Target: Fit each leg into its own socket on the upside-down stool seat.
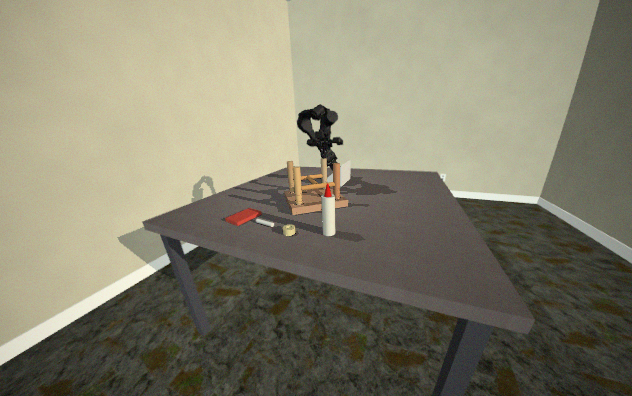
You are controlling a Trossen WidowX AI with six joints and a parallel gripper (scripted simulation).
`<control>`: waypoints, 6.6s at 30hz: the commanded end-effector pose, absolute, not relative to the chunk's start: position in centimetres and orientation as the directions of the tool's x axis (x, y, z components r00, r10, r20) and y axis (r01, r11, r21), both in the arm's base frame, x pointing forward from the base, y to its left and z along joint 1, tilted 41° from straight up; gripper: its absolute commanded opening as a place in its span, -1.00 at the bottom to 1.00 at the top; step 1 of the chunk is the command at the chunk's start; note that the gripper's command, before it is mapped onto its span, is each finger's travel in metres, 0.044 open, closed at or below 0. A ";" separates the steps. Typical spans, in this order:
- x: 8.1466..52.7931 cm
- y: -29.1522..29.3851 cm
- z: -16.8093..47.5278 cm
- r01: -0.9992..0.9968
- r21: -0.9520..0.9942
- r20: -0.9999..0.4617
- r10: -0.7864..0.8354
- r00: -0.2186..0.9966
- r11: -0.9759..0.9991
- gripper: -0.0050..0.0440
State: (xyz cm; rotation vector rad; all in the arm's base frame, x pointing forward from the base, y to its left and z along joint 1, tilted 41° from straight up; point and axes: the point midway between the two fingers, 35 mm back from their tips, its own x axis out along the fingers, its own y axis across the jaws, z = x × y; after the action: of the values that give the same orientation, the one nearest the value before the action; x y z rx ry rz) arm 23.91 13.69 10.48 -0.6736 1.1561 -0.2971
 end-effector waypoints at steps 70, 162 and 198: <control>23.9 11.2 8.4 -0.116 -0.660 -0.730 -0.597 0.333 0.742 -0.80; 48.4 17.7 14.5 -0.075 -0.660 -0.645 -0.513 0.566 0.747 -0.80; 48.8 14.6 11.0 -0.075 -0.660 -0.645 -0.513 0.566 0.747 -0.80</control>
State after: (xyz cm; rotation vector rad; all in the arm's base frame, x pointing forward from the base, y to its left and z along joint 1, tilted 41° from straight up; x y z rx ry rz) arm 48.79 15.35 11.45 -0.7009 0.9389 -0.2793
